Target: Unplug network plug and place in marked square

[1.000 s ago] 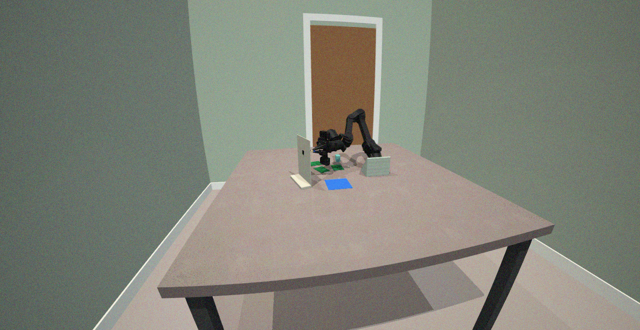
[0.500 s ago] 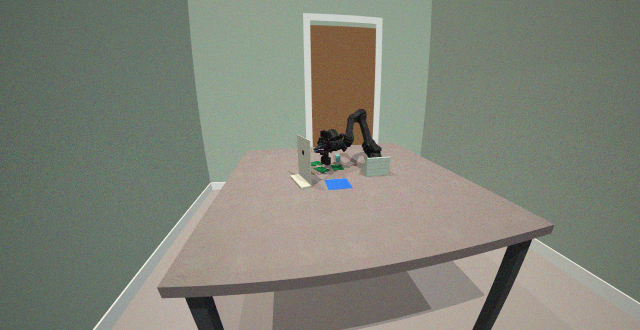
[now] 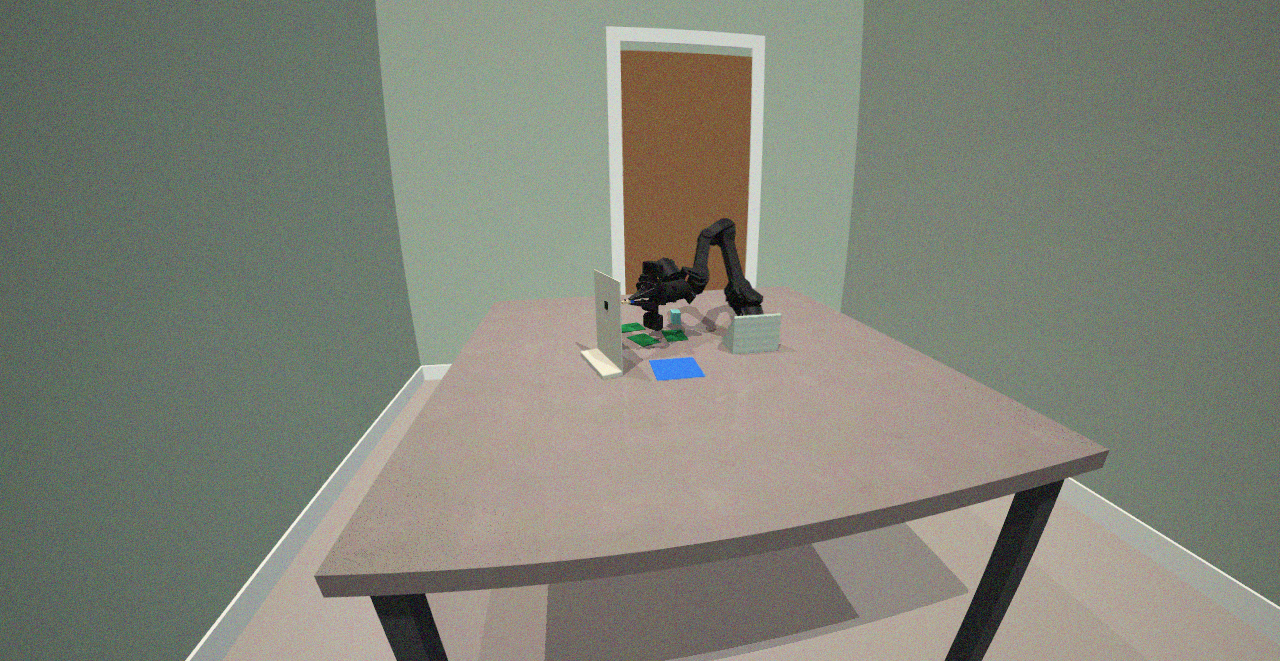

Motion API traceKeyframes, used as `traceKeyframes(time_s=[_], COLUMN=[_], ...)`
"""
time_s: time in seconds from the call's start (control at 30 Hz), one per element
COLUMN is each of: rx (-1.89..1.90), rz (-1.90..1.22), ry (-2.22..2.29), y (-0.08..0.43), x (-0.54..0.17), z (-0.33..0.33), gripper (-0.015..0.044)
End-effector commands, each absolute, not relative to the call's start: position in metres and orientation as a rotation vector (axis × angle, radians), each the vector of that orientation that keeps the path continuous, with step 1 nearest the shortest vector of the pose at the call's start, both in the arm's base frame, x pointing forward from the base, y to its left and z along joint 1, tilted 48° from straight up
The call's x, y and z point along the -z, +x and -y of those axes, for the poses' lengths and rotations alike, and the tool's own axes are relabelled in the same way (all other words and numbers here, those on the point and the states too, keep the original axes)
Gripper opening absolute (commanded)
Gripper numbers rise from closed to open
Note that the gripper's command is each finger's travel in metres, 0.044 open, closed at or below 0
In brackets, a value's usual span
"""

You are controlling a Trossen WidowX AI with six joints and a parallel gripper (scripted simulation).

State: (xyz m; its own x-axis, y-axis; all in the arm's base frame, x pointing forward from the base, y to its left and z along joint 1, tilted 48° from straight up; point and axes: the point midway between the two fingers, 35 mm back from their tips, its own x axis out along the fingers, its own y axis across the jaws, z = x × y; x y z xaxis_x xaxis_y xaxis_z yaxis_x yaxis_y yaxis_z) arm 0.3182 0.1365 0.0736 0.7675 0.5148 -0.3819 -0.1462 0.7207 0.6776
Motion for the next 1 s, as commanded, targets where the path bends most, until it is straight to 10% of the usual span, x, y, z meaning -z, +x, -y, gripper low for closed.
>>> traceKeyframes(time_s=[0.0, 0.97], rx=[-0.391, -0.391], rz=[-0.599, -0.599], ry=[0.67, 0.67], y=[0.3153, 0.3069], x=[-0.0728, -0.0771], z=[-0.1355, -0.1297], gripper=[0.0, 0.0])
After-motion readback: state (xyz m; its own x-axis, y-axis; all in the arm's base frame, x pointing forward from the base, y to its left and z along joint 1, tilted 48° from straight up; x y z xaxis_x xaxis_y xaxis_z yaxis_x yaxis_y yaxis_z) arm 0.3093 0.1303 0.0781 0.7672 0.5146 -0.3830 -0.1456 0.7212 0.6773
